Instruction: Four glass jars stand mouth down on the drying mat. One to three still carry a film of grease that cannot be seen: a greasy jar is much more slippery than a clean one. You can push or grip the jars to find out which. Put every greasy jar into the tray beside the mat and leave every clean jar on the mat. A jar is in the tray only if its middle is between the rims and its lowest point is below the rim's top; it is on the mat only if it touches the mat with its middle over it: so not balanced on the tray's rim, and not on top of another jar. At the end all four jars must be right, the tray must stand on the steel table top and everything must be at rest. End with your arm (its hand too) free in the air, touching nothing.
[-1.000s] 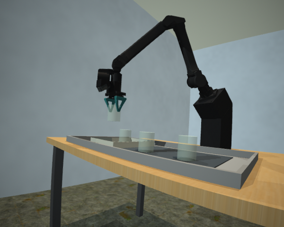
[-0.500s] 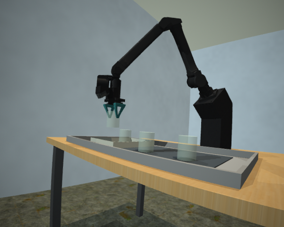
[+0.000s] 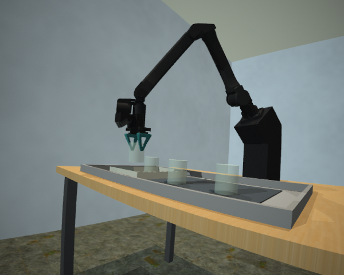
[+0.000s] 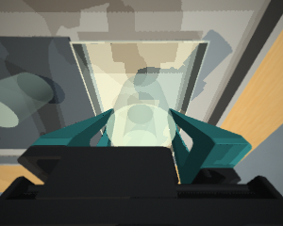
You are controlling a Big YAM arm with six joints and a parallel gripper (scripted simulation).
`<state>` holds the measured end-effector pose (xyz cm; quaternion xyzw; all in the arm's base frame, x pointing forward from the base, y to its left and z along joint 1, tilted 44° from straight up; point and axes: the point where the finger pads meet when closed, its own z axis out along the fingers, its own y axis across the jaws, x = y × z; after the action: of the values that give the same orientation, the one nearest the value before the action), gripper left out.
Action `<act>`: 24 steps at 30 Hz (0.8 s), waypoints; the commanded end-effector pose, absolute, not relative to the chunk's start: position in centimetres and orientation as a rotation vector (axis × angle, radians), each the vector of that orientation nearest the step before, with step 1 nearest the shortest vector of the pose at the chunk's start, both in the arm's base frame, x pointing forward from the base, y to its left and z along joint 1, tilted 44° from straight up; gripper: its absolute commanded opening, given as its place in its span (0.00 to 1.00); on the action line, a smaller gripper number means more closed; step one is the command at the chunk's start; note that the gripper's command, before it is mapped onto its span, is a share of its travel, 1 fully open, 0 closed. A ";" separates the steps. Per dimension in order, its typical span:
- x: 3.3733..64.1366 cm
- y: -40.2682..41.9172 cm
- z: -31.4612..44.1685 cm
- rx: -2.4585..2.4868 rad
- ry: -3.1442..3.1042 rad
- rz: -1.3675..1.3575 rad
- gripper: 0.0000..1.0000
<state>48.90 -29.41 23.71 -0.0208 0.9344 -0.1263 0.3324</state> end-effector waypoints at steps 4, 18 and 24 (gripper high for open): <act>51.8 -29.9 23.9 -0.063 2.409 -0.340 0.00; 53.0 -29.8 23.6 -0.063 2.409 -0.340 0.00; 53.2 -29.7 23.2 -0.063 2.409 -0.340 0.00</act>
<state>51.49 -29.68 22.61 -0.0227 0.9325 -0.1291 0.3366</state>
